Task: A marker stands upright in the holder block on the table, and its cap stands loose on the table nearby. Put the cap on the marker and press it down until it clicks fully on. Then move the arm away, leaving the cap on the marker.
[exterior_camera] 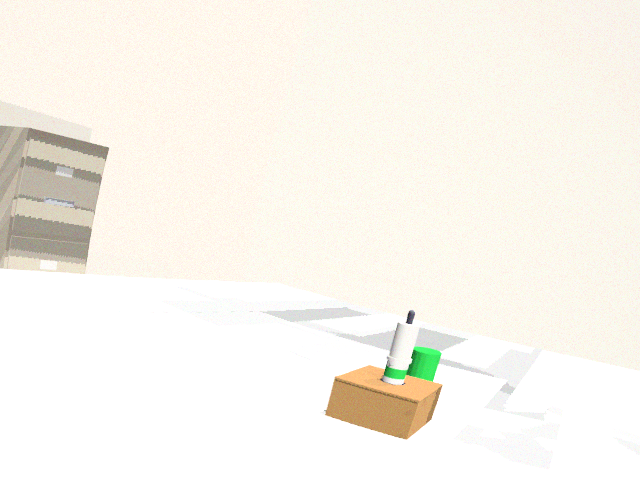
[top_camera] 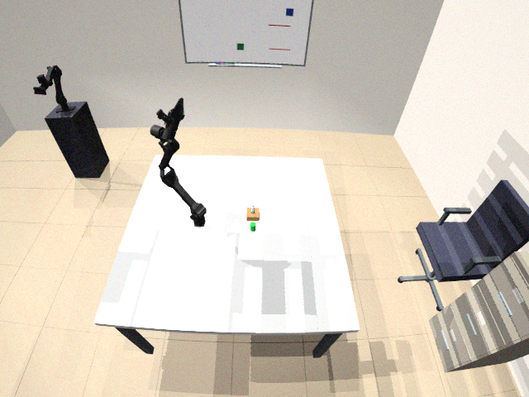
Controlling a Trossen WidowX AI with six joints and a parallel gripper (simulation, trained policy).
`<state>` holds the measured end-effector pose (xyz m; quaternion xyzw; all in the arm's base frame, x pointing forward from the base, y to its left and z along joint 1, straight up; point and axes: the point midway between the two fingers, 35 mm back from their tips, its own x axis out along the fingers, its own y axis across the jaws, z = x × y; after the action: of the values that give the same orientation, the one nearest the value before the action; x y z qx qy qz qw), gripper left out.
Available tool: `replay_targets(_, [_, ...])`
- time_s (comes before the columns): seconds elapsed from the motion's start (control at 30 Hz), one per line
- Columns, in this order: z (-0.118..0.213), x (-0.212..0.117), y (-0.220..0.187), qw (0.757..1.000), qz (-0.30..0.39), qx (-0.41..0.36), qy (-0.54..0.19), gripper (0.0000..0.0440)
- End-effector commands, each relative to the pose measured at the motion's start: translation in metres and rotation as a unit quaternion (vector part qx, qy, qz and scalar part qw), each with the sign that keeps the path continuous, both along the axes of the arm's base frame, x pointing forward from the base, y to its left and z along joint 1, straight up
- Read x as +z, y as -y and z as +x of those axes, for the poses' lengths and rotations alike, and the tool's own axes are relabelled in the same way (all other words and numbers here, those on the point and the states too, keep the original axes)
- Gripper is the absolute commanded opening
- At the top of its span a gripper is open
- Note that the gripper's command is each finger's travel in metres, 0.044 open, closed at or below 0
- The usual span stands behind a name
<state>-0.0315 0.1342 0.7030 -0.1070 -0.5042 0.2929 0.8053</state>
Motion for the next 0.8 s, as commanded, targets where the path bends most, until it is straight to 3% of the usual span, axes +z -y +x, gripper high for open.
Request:
replay_targets(0.0, [0.011, -0.002, 0.004, 1.0, -0.001, -0.009, -0.026, 0.0278])
replay_targets(0.77, [0.07, -0.028, 0.023, 0.985, -0.012, -0.035, -0.17, 0.0328])
